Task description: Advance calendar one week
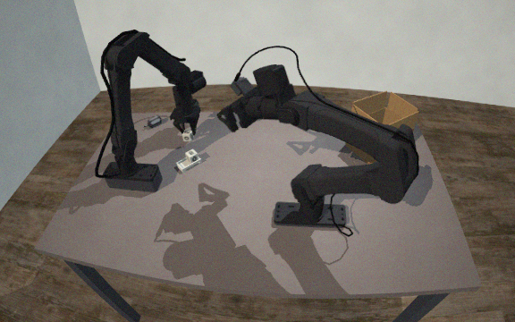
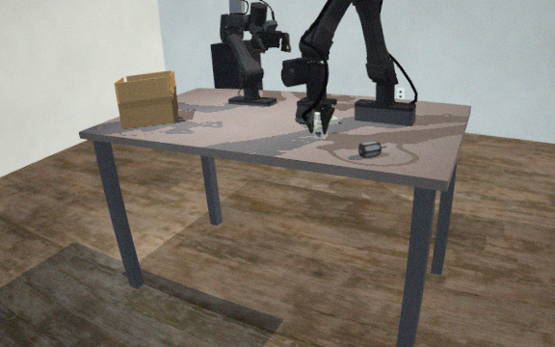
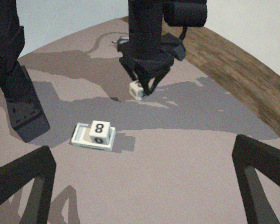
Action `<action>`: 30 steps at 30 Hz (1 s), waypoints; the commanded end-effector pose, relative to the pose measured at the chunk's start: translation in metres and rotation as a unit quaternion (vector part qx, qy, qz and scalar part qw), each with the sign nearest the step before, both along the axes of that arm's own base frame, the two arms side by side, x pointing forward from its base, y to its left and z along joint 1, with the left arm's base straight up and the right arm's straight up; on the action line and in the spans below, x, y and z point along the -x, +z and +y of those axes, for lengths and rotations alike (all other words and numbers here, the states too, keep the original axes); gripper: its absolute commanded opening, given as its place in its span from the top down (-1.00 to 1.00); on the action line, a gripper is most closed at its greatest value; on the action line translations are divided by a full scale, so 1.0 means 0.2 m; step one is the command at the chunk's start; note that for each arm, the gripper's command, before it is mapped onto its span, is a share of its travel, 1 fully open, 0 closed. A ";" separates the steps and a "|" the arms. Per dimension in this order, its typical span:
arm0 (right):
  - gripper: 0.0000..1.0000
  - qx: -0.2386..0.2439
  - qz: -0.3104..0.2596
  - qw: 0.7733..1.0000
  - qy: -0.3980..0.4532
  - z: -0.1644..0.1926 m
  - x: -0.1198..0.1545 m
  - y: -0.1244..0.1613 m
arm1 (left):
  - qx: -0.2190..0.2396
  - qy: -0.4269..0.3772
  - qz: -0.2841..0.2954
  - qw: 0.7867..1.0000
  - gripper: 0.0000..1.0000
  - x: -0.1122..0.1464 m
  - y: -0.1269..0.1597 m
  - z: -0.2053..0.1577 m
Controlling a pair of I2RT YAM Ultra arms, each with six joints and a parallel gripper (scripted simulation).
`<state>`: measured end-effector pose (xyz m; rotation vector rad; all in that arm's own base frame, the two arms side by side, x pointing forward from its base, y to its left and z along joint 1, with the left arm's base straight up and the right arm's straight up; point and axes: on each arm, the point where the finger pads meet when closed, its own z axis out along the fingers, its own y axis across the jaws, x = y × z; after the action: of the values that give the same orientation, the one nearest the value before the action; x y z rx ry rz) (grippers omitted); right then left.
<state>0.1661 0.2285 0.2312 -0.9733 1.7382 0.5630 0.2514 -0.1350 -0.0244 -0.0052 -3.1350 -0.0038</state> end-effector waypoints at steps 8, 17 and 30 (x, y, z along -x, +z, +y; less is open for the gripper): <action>-1.00 0.004 0.003 1.000 0.000 0.00 0.00 -0.02 | 0.006 0.010 -0.013 1.000 0.37 -0.02 0.01 0.00; -1.00 0.004 0.003 1.000 0.000 0.00 0.00 -0.02 | 0.007 0.010 -0.014 1.000 1.00 -0.02 0.02 -0.01; -1.00 0.004 0.003 1.000 0.000 0.00 0.00 -0.02 | 0.006 0.010 -0.011 1.000 0.47 -0.02 0.32 -0.01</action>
<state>0.1661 0.2285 0.2312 -0.9733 1.7382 0.5631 0.2552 -0.1371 0.0161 0.0069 -3.1577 0.0156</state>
